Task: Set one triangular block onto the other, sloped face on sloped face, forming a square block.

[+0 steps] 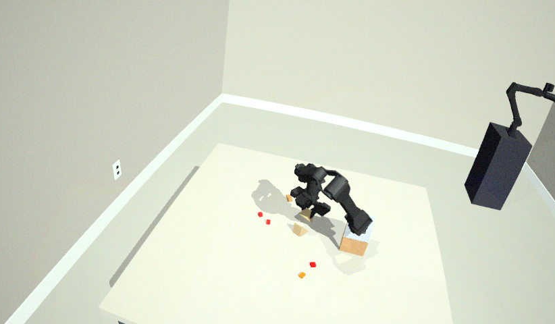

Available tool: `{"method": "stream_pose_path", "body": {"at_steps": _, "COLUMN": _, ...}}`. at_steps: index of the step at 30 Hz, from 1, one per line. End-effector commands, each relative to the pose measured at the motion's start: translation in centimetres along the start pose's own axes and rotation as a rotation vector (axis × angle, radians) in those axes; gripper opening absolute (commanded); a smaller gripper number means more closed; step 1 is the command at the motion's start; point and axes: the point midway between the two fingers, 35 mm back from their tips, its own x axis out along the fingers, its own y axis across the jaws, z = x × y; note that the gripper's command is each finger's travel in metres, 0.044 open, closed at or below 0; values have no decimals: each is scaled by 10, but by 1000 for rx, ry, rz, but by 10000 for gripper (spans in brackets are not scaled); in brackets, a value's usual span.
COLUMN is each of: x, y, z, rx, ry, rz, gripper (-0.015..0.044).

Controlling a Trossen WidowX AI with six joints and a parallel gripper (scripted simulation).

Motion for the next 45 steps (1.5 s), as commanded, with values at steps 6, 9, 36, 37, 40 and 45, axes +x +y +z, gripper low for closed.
{"method": "stream_pose_path", "body": {"at_steps": 6, "x": 17, "y": 2, "z": 8, "rx": 0, "ry": -6, "rz": 4, "gripper": 0}}
{"method": "stream_pose_path", "body": {"at_steps": 9, "x": 17, "y": 2, "z": 8, "rx": -1, "ry": -6, "rz": 4, "gripper": 0}}
{"method": "stream_pose_path", "body": {"at_steps": 36, "x": 20, "y": 3, "z": 9, "rx": 2, "ry": -9, "rz": 0, "gripper": 0}}
{"method": "stream_pose_path", "body": {"at_steps": 37, "x": 20, "y": 3, "z": 9, "rx": 2, "ry": -9, "rz": 0, "gripper": 0}}
{"method": "stream_pose_path", "body": {"at_steps": 40, "x": 22, "y": 3, "z": 10, "rx": 2, "ry": -9, "rz": 0, "gripper": 0}}
{"method": "stream_pose_path", "body": {"at_steps": 45, "x": 25, "y": 3, "z": 11, "rx": 2, "ry": -9, "rz": 0, "gripper": 0}}
